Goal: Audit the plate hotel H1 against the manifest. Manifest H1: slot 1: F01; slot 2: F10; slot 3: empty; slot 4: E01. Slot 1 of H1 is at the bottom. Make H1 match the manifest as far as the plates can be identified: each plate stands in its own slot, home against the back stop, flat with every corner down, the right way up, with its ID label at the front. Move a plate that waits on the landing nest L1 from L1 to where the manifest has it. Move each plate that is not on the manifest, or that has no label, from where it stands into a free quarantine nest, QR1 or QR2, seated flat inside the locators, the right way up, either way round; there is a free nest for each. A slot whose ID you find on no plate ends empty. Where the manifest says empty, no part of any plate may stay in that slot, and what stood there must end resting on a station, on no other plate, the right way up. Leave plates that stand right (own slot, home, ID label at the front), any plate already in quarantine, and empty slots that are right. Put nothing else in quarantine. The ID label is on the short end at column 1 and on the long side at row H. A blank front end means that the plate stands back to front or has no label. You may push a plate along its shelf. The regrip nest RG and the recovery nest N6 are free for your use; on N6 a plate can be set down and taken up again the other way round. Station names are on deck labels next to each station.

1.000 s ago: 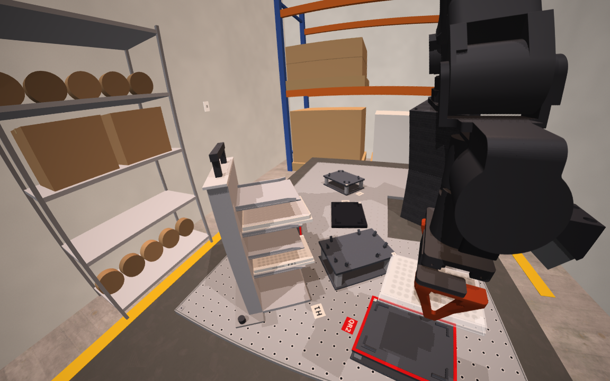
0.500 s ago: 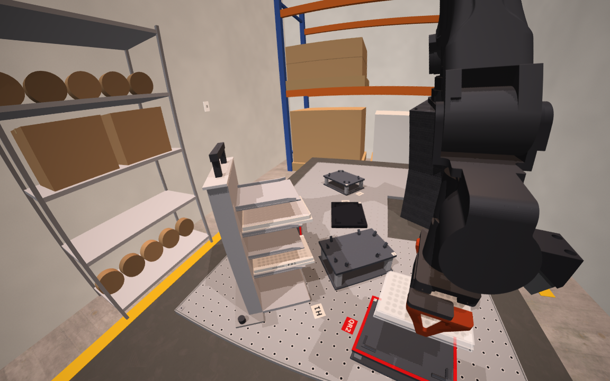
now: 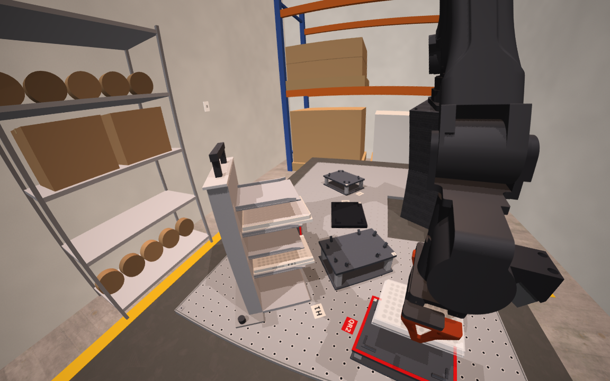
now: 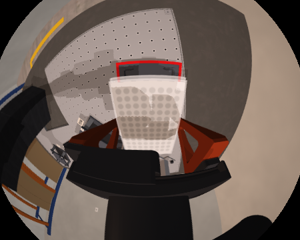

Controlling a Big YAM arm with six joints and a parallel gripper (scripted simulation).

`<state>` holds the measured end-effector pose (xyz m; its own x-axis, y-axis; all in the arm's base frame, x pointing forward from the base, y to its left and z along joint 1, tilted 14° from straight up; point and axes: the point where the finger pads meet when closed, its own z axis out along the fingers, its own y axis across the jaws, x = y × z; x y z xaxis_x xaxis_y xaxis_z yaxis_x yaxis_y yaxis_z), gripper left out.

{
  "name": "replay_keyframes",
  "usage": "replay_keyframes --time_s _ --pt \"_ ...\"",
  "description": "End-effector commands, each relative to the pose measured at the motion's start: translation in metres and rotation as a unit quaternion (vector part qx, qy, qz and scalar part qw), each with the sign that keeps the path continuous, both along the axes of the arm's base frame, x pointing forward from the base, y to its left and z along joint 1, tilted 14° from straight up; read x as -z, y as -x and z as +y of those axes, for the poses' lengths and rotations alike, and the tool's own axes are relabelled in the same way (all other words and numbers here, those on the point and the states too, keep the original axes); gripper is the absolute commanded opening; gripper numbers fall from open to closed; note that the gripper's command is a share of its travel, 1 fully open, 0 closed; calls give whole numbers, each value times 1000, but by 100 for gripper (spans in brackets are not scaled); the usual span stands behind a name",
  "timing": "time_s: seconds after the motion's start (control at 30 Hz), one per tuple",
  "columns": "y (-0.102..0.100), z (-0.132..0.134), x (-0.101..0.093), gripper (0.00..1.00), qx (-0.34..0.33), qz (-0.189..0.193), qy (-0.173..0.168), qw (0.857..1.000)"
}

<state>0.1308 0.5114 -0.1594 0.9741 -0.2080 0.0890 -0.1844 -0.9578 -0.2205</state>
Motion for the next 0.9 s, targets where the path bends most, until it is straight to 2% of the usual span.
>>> replay_keyframes --time_s 0.0,0.03,0.87 --pt "-11 17 -15 86 0 -4 -19 1000" --pt "-3 12 -10 86 -1 -2 -14 1000" --pt "-3 11 -10 86 -1 -2 -14 1000"
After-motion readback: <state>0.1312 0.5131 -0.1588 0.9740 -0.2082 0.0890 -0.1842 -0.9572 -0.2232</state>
